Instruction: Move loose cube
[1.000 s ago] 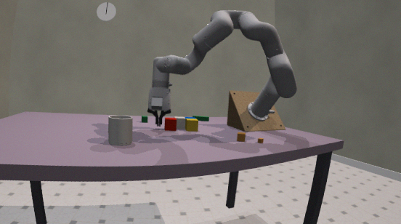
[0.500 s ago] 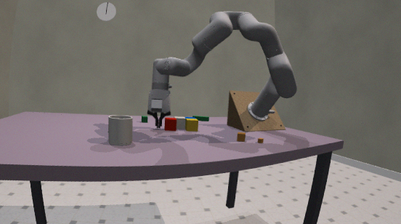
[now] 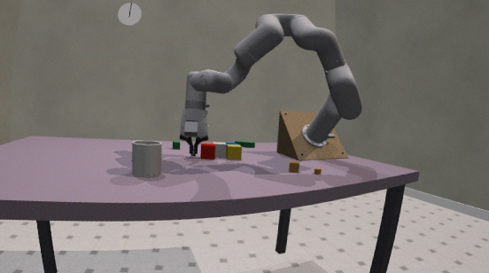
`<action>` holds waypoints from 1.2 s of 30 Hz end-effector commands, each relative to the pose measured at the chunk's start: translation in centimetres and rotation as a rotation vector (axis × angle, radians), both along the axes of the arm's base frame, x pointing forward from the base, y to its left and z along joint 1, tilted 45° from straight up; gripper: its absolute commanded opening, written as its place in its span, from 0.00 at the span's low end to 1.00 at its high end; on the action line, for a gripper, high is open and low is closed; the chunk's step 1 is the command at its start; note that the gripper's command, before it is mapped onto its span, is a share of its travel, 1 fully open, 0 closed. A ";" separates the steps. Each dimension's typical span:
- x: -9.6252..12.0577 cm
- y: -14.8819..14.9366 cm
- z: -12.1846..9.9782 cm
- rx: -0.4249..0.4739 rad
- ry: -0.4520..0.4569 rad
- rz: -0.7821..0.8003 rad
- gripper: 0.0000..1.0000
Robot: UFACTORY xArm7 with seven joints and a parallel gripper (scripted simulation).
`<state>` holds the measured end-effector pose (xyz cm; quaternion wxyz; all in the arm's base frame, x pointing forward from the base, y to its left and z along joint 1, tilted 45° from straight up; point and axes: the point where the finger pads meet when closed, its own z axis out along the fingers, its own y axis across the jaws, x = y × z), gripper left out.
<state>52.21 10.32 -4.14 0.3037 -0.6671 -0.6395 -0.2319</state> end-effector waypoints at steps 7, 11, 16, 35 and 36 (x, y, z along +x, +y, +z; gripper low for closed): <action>0.1 -0.2 0.1 -0.002 -0.003 -0.004 0.00; 0.0 -0.3 0.1 -0.002 -0.003 -0.004 0.00; -0.2 -0.3 0.1 -0.002 -0.003 -0.003 0.00; -0.5 -0.3 0.1 -0.002 -0.003 -0.003 0.00; -0.5 -0.3 0.1 -0.002 -0.003 -0.003 0.00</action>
